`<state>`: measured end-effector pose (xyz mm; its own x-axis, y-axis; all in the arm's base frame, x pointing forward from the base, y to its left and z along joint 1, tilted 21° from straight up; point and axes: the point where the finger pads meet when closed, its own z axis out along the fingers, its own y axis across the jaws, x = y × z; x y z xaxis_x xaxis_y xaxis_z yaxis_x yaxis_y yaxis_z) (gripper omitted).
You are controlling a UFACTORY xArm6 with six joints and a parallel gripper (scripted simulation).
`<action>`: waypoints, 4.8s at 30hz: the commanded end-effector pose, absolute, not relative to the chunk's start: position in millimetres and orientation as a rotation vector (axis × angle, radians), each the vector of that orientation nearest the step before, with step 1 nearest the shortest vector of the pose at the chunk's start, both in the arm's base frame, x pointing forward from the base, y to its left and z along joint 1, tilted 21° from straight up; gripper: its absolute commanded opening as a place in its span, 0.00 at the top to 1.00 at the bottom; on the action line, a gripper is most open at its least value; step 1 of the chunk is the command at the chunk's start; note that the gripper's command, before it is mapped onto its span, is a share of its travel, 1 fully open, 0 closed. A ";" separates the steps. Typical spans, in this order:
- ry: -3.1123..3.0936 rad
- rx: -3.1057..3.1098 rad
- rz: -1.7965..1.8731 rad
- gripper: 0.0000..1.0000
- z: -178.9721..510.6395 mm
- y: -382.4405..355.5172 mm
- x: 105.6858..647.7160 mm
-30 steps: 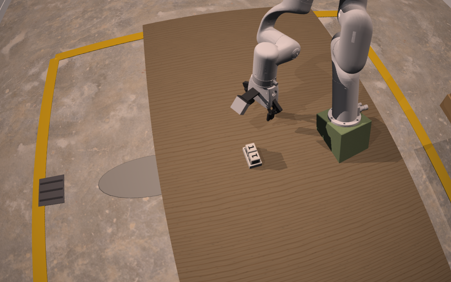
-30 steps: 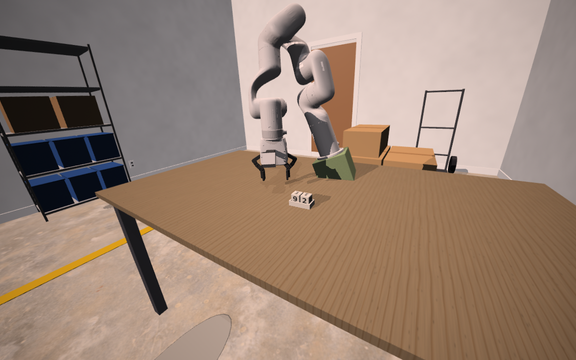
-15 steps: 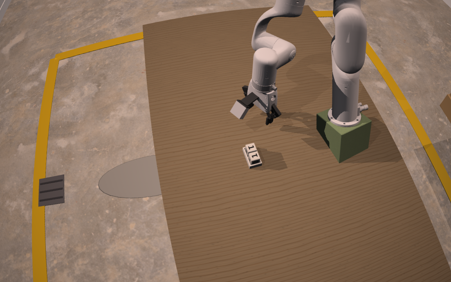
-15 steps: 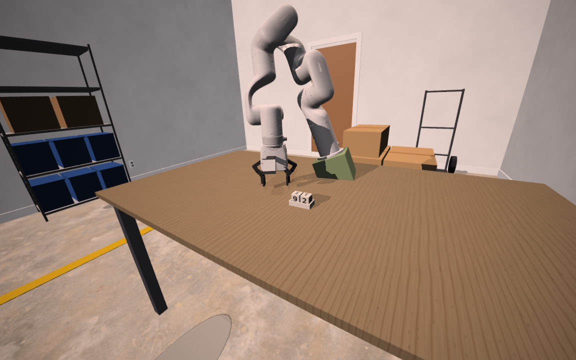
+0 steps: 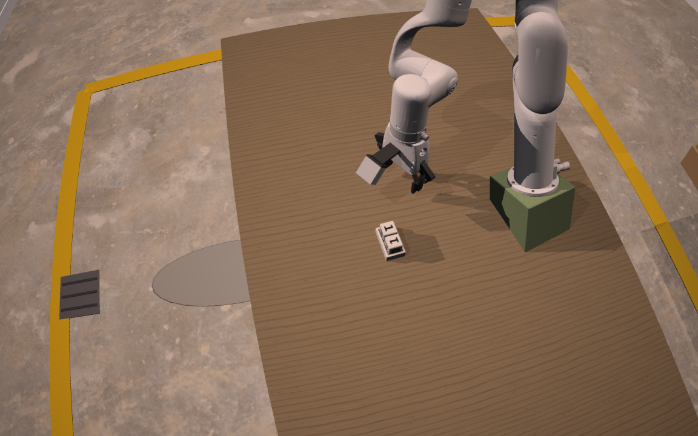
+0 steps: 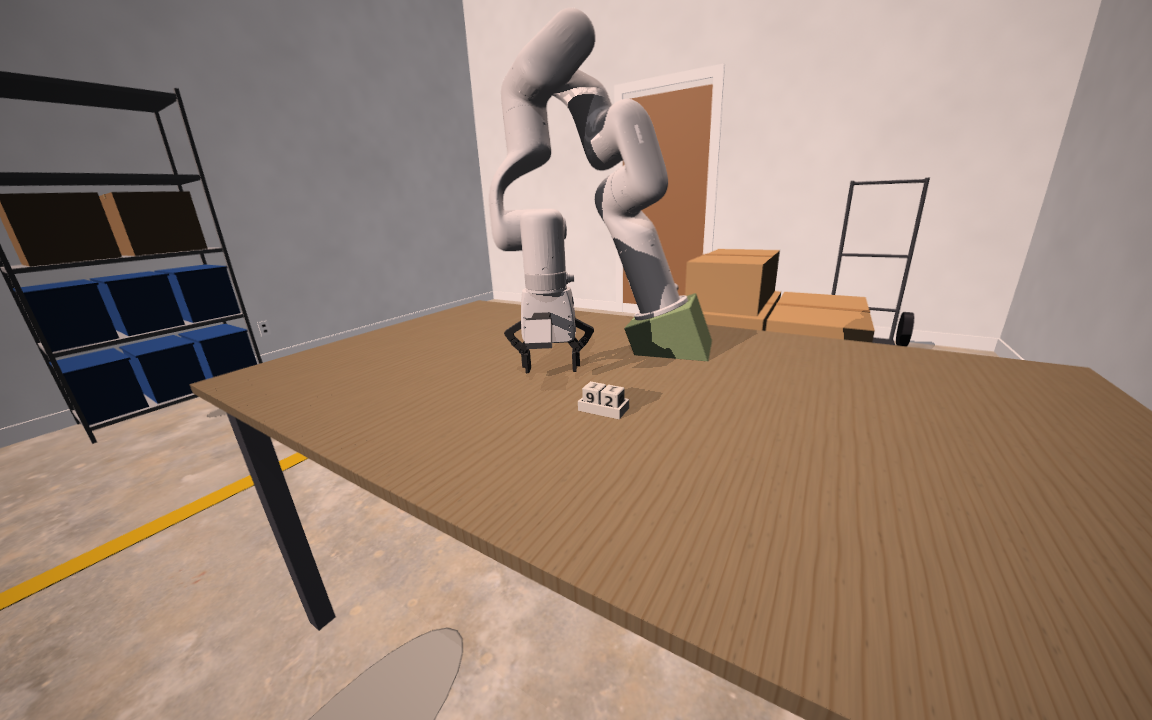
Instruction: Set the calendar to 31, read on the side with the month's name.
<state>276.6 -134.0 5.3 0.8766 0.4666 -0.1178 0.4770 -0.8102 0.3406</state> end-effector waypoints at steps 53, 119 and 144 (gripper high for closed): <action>0.700 2.683 -0.037 0.00 5.9 -134.1 277.5; 0.337 2.756 0.032 0.00 61.3 -98.7 285.9; -0.509 2.752 0.184 0.00 58.6 -61.9 311.2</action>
